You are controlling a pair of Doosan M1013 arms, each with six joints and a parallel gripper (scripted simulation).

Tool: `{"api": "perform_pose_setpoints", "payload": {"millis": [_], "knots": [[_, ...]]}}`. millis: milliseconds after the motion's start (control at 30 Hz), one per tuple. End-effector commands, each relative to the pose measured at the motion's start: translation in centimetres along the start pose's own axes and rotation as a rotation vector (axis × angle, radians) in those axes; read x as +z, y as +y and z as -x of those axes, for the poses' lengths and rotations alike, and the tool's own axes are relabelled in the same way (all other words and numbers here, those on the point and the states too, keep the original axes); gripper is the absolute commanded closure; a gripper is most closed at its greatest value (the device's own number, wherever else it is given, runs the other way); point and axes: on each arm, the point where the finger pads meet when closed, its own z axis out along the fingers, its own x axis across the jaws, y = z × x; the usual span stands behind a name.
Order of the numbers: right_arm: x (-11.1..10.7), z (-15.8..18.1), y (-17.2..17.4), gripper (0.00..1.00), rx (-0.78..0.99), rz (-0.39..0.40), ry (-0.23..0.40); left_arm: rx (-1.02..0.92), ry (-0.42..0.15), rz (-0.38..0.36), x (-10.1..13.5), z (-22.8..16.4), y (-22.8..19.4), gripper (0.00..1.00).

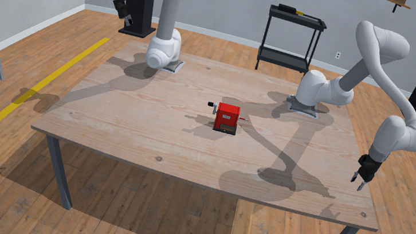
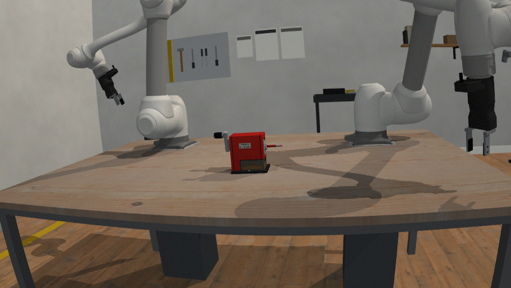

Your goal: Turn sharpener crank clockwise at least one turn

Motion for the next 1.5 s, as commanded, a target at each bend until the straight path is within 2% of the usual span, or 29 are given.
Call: {"api": "perform_pose_setpoints", "payload": {"millis": [0, 1133, 1267, 1467], "knots": [[0.3, 0.3, -0.2, 0.0, 0.012, 0.002, -0.002, 0.0, -0.003, 0.0, -0.2, 0.1, 0.0, 0.0], [0.5, 0.8, -0.4, 0.0, 0.038, 0.001, 0.0, 0.0, -0.003, 0.0, -0.2, 0.0, 0.0, 0.0], [0.5, 0.8, -0.4, 0.0, 0.038, 0.001, 0.0, 0.006, -0.006, -0.006, -0.8, -0.8, -1.9, 0.0], [0.5, 0.8, -0.4, 0.0, 0.038, 0.001, 0.0, 0.041, -0.017, -0.015, -2.4, -3.5, -8.2, 0.0]]}}
